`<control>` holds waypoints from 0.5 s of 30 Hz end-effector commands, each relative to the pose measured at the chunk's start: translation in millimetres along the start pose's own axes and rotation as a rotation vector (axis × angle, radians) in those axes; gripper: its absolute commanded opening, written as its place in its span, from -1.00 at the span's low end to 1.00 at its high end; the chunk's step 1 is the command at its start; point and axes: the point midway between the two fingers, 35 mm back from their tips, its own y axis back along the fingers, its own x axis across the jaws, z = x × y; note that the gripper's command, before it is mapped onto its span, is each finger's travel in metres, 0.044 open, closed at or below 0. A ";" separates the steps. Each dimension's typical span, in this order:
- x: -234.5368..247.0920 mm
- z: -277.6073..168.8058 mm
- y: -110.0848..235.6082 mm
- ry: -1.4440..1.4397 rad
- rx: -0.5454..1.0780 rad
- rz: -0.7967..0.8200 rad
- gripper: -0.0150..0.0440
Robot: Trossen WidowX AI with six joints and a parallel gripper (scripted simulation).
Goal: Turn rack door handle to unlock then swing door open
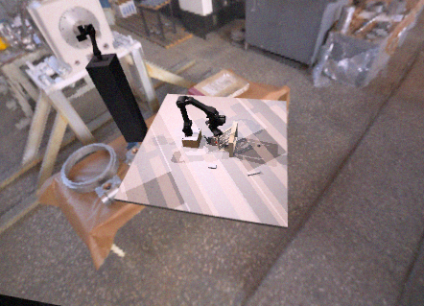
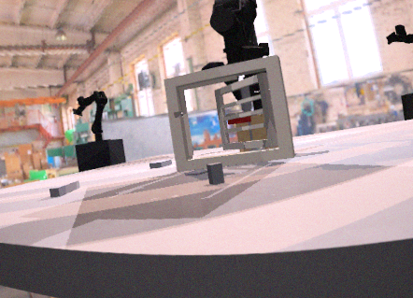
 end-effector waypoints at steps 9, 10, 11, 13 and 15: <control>25.8 7.5 -0.4 -0.174 -0.007 0.002 -0.46; 27.8 8.2 -0.4 -0.187 -0.007 0.003 -0.46; 29.8 8.9 -0.4 -0.199 -0.007 0.003 -0.46; 33.8 10.5 -0.4 -0.225 -0.008 0.003 -0.46; 37.8 12.2 -0.4 -0.250 -0.008 0.004 -0.46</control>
